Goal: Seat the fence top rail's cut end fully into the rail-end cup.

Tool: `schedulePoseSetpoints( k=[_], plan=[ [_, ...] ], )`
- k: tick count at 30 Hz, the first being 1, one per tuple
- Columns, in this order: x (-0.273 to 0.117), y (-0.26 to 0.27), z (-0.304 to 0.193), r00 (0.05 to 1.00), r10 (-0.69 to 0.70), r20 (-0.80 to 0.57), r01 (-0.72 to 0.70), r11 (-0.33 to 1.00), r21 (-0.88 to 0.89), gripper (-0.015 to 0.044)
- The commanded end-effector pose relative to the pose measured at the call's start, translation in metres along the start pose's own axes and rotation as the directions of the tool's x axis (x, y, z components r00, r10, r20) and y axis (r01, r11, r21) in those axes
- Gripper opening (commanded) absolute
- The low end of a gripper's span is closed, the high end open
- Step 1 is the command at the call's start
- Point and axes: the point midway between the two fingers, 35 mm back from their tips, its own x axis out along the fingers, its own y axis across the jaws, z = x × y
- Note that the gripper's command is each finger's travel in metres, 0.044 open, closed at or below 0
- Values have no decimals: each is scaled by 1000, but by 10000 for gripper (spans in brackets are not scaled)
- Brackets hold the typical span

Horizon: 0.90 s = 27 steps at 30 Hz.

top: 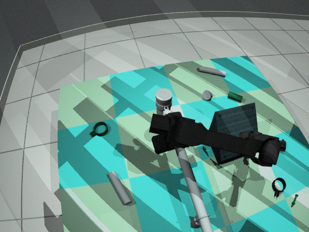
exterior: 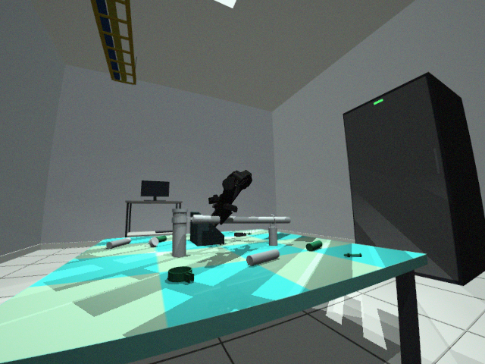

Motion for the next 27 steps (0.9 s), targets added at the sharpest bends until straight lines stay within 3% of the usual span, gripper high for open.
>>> schedulePoseSetpoints(
  k=[1,5,15,22,27],
  plan=[
    [0,0,-1,1000,0,-1,0,1000,0,0],
    [0,0,-1,1000,0,-1,0,1000,0,0],
    [-1,0,-1,1000,0,-1,0,1000,0,263],
    [-29,1,-17,1000,-1,-1,1,1000,0,440],
    [-48,-1,-29,1000,-2,-1,2,1000,0,440]
  ],
)
